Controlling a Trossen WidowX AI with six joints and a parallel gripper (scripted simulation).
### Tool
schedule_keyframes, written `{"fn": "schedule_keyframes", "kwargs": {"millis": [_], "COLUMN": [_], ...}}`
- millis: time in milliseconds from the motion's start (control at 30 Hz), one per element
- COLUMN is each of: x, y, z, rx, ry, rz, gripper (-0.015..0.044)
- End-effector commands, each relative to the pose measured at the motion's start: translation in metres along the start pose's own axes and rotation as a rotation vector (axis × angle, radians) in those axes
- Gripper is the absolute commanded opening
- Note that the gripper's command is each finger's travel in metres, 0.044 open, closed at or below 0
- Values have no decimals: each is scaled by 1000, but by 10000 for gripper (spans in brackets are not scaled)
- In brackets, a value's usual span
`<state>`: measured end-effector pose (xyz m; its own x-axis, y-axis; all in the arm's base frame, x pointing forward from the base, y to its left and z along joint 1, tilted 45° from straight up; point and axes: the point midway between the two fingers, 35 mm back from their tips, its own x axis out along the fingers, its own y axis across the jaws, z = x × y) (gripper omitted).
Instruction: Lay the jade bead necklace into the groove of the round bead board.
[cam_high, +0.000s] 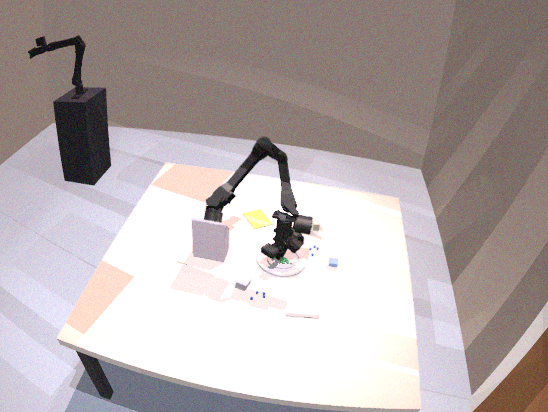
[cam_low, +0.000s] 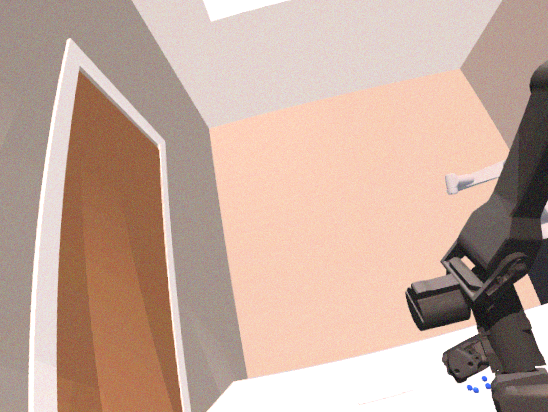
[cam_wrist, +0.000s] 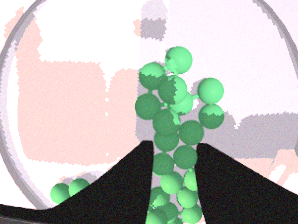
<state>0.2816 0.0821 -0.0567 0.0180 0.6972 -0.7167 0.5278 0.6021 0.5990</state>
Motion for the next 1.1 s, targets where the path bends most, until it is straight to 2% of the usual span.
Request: {"fn": "schedule_keyframes", "kwargs": {"millis": [0,100,733,1067], "x": [0,0,-13,-13], "y": [0,0,-2,-26], "z": [0,0,-2,17], "rx": [0,0,9,9], "ry": [0,0,5,4], "rz": [0,0,1,0], "gripper": [17,0,0,0]}}
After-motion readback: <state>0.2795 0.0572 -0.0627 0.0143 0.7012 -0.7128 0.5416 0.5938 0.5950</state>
